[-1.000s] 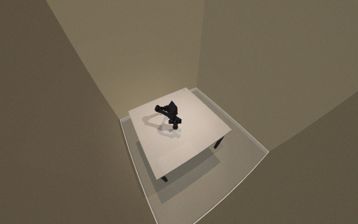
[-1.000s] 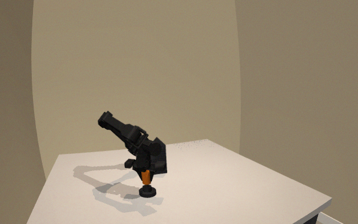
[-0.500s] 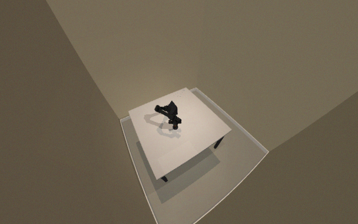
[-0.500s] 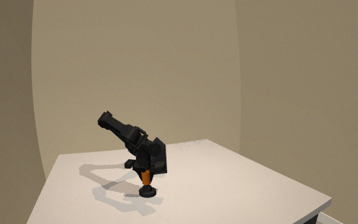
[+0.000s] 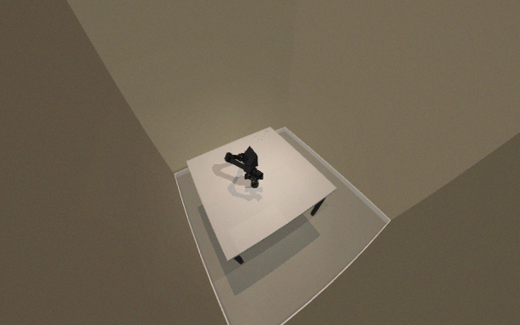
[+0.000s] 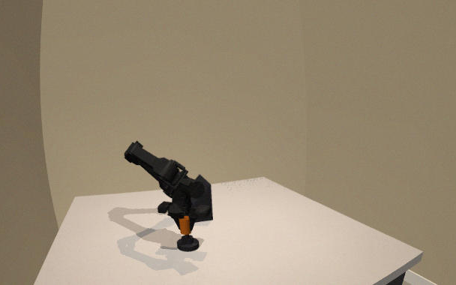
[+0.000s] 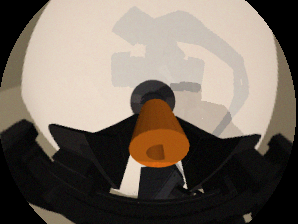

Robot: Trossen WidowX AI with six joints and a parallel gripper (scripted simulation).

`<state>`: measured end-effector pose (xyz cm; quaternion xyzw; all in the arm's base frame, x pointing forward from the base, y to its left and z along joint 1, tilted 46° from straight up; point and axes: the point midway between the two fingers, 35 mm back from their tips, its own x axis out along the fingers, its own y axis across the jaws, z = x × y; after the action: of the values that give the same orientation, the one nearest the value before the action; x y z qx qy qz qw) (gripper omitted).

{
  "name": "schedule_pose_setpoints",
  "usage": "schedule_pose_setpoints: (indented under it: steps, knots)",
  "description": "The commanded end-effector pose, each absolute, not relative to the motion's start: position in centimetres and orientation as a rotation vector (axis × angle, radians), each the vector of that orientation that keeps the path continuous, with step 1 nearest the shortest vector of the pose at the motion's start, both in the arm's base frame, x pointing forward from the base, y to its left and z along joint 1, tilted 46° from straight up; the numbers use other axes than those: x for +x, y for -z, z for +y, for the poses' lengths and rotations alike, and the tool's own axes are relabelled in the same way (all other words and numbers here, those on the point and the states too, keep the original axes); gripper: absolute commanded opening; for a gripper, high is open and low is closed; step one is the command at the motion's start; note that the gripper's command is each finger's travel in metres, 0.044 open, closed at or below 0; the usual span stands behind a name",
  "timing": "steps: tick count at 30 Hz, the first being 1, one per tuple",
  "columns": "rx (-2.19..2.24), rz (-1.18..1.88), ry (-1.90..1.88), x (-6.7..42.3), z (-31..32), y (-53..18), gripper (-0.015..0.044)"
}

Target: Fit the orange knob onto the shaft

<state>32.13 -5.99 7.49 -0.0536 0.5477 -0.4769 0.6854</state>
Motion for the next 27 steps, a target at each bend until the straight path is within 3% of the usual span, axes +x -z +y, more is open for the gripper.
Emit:
schedule_pose_setpoints:
  steps: [1, 27]
  knots:
    - [-0.112, 1.216, 1.07, 32.37, -5.81, -7.55, 0.0]
    - [-0.112, 1.216, 1.071, 32.26, -6.0, -7.25, 0.0]
